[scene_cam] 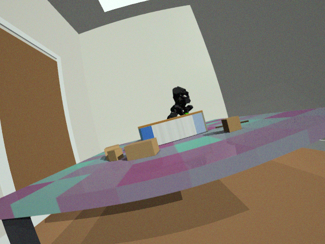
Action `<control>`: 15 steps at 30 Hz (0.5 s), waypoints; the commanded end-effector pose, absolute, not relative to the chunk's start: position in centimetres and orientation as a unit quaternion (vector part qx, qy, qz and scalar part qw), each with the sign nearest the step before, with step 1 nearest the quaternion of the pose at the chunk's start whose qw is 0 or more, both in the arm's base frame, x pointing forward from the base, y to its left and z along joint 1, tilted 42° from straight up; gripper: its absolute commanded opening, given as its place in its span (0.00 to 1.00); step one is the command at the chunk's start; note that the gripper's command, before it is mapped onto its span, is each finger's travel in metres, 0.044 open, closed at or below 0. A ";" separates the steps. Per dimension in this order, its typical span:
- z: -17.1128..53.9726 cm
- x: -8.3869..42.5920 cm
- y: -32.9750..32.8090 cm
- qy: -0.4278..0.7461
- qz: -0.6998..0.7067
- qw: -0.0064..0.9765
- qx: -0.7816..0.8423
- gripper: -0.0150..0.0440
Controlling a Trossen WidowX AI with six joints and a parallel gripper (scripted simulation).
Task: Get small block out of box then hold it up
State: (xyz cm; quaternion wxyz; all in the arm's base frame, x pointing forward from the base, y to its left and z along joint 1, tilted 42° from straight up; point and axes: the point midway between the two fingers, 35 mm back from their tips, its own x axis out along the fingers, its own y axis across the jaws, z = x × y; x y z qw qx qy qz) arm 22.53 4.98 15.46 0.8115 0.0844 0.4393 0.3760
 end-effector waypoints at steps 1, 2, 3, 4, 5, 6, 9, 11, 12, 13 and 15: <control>15.7 22.7 4.7 0.468 0.339 0.801 0.157 0.25; 15.7 22.7 4.6 0.474 0.330 0.797 0.174 0.25; 15.8 22.7 4.6 0.481 0.321 0.793 0.190 0.25; 15.8 22.7 4.5 0.487 0.312 0.789 0.207 0.25; 15.8 22.7 4.4 0.493 0.302 0.785 0.223 0.25; 15.9 22.7 4.4 0.498 0.293 0.780 0.240 0.25; 16.0 22.7 4.2 0.514 0.263 0.763 0.288 0.25; 16.1 22.7 4.1 0.524 0.243 0.751 0.320 0.25; 16.1 22.7 4.0 0.529 0.233 0.744 0.336 0.25; 16.1 22.7 3.9 0.533 0.223 0.737 0.352 0.25; 16.2 22.8 3.8 0.541 0.202 0.722 0.382 0.25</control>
